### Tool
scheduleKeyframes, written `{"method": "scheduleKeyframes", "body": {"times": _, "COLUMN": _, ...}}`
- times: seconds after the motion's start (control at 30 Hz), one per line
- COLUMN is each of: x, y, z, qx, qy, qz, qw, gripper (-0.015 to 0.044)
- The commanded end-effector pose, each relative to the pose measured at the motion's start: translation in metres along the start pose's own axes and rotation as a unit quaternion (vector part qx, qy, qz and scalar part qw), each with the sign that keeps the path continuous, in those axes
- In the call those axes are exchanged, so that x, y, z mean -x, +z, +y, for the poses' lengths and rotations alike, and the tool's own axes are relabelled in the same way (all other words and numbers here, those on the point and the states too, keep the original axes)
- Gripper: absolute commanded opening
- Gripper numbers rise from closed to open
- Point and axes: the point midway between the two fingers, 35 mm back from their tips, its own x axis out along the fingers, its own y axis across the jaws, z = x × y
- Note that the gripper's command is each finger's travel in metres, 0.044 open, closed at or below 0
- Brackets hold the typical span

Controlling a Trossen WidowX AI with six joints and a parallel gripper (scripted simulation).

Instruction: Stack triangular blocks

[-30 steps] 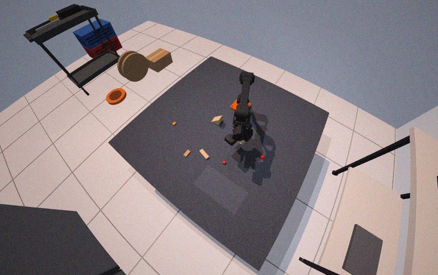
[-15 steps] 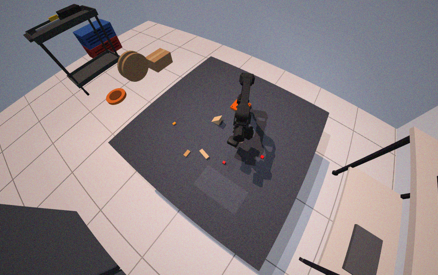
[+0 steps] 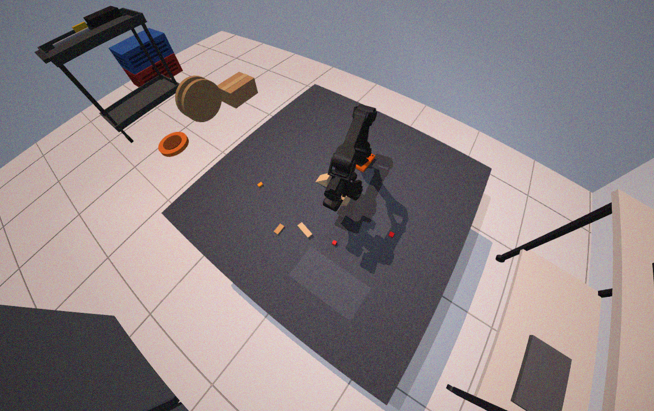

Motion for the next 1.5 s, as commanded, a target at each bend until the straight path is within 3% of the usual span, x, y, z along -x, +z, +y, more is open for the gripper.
{"method": "scheduleKeyframes", "body": {"times": 0.0, "x": 0.003, "y": -0.018, "z": 0.004, "qx": 0.003, "qy": 0.001, "qz": 0.0, "qw": 1.0, "gripper": 0.0}}
{"method": "scheduleKeyframes", "body": {"times": 1.47, "x": 0.04, "y": -0.195, "z": 0.105, "qx": 0.003, "qy": 0.003, "qz": 0.009, "qw": 1.0, "gripper": 0.0}}
